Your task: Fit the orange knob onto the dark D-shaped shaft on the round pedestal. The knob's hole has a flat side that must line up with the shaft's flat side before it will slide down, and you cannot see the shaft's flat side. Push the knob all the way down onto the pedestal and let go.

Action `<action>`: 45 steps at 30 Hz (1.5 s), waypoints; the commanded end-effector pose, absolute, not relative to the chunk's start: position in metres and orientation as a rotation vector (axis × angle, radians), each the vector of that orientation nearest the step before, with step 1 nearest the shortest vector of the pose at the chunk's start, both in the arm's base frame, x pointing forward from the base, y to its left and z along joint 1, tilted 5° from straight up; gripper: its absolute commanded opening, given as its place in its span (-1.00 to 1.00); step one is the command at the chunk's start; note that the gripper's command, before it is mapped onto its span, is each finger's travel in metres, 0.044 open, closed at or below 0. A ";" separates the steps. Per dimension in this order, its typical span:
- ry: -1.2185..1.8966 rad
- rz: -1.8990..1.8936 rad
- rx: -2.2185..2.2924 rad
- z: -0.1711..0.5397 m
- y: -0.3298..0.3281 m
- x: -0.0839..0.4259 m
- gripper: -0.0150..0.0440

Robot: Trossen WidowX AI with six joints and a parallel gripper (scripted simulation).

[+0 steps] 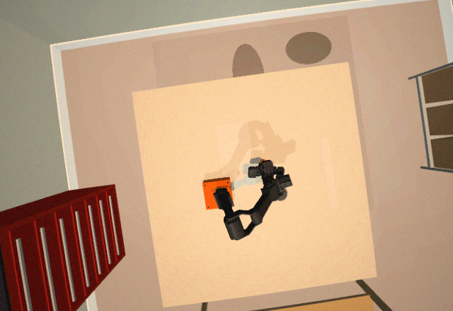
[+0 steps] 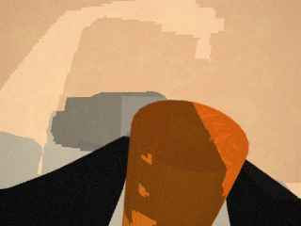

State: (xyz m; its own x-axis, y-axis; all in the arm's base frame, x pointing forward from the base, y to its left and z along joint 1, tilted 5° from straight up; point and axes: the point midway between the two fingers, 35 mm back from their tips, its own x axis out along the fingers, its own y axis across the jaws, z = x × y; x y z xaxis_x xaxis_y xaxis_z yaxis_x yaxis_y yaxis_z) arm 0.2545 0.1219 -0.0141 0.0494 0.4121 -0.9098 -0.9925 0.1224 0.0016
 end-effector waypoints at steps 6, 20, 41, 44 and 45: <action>0.819 1.318 -0.726 -0.013 0.112 0.251 0.12; 0.625 1.376 -0.554 -0.015 0.095 0.249 0.12; 0.524 1.397 -0.456 -0.017 0.086 0.247 0.39; 0.524 1.397 -0.456 -0.017 0.086 0.247 0.39; 0.524 1.397 -0.456 -0.017 0.086 0.247 0.39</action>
